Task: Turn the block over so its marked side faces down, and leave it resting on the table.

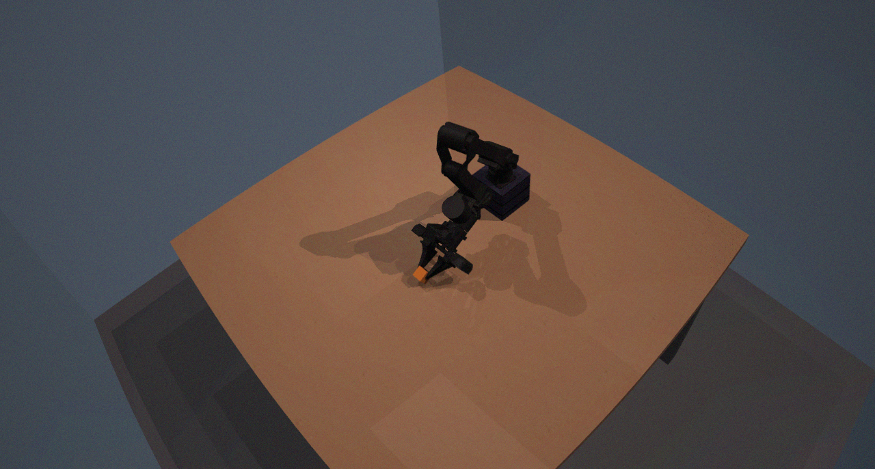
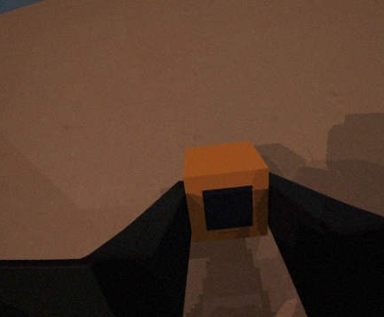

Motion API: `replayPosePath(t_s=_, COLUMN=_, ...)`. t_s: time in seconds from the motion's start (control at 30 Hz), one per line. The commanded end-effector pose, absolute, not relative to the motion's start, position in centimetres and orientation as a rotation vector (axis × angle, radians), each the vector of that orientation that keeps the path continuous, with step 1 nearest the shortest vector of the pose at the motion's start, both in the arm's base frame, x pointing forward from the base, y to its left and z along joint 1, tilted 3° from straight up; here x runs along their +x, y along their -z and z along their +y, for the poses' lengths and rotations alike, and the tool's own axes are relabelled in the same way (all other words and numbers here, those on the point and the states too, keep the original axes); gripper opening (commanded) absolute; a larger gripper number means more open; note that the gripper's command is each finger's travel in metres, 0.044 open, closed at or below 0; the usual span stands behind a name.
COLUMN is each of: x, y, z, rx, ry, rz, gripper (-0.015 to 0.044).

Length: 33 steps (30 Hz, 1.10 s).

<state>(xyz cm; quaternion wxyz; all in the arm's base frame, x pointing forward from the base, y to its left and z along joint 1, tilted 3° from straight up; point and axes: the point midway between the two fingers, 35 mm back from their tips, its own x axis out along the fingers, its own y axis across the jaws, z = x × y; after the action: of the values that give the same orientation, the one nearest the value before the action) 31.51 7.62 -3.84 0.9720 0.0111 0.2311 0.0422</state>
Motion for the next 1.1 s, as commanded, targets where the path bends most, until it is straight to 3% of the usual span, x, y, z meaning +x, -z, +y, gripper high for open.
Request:
replayPosePath(t_s=0.0, x=31.45, y=3.81, z=7.55, rx=0.017, ry=-0.083, rz=0.466, gripper=0.0079)
replayPosePath(t_s=0.47, x=31.45, y=3.81, z=7.55, rx=0.017, ry=-0.083, rz=0.466, gripper=0.044)
replayPosePath(t_s=1.07, x=31.45, y=3.81, z=7.55, rx=0.017, ry=-0.083, rz=0.466, gripper=0.044)
